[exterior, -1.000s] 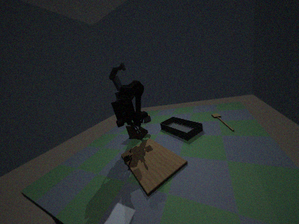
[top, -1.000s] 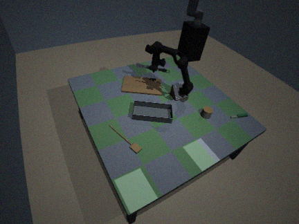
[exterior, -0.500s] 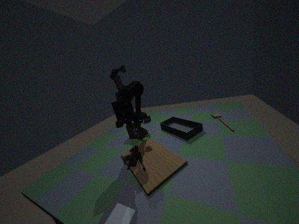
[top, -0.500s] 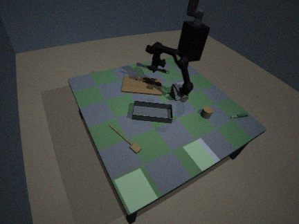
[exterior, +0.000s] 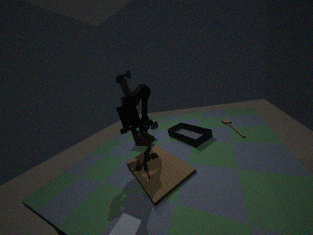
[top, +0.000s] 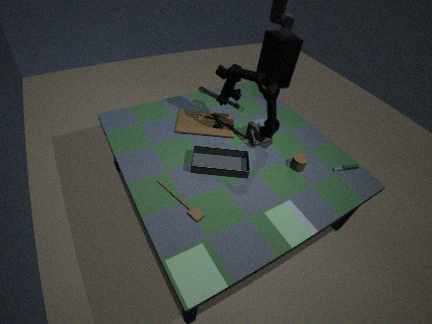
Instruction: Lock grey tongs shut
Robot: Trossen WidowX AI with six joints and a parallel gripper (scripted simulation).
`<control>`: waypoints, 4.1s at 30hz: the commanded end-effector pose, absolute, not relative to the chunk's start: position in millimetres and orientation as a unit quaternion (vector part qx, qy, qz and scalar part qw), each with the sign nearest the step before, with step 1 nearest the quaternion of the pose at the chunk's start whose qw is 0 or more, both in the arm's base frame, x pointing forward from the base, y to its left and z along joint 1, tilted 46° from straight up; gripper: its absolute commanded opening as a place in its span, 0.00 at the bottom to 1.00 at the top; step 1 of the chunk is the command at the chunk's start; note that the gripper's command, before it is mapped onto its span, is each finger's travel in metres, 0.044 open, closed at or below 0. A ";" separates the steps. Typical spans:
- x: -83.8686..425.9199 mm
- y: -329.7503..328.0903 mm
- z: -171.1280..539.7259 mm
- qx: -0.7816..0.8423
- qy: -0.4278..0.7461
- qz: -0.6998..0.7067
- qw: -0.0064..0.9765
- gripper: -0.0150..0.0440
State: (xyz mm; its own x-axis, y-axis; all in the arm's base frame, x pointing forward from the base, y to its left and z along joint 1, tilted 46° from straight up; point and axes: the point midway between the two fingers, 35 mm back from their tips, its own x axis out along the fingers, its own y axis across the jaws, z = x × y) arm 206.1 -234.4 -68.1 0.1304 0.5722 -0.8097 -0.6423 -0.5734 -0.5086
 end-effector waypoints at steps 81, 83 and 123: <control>188.6 -215.7 -53.9 -0.770 0.162 0.440 0.434 0.00; 189.5 -216.8 -54.9 -0.766 0.159 0.446 0.434 0.00; 207.0 -235.4 -65.8 -0.607 0.039 0.646 0.461 0.00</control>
